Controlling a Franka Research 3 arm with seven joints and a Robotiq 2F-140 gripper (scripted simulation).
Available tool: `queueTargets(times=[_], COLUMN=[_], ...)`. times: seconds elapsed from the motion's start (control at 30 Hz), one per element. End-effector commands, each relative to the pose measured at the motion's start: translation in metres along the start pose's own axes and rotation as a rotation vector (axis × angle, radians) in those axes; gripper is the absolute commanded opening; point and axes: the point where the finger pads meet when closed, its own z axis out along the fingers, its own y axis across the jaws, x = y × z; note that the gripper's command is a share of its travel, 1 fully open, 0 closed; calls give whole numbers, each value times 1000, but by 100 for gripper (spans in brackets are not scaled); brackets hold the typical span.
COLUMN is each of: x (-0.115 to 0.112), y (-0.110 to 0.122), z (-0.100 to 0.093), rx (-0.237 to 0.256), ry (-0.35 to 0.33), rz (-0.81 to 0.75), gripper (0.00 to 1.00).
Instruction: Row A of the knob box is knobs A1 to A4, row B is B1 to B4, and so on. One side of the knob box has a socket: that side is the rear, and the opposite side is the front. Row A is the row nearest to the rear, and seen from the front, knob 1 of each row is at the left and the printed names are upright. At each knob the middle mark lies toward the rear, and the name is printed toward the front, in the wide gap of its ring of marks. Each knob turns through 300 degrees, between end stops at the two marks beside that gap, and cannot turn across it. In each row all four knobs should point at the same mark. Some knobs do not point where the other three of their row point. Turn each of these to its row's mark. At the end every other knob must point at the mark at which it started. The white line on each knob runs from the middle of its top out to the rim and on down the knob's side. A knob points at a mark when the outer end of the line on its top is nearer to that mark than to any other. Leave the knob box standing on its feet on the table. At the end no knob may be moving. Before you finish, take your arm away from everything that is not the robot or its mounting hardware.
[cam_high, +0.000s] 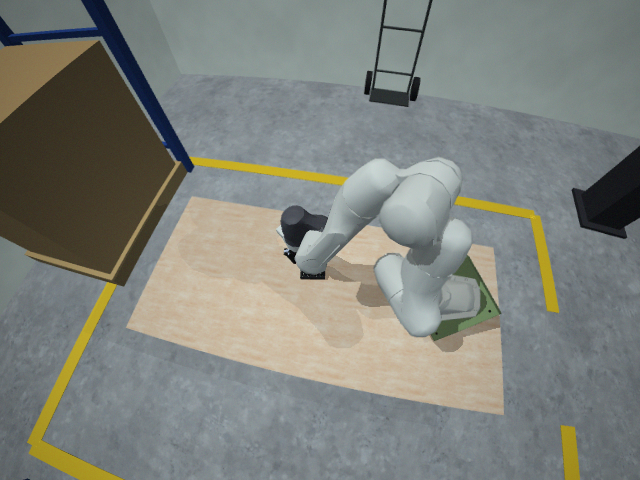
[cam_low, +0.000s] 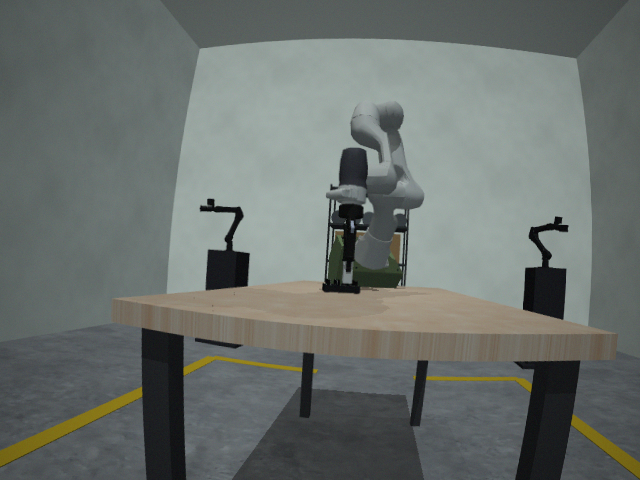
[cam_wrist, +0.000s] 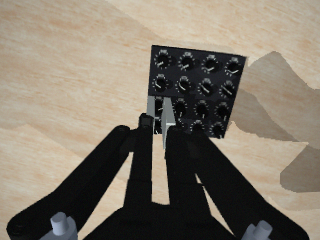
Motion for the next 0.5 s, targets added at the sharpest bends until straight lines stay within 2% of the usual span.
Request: queueTargets(times=[0.0, 0.47], x=[1, 1], y=[0, 0], z=[0, 0], rx=[2, 2], ry=[2, 2], rz=[52, 262], gripper=[5, 5])
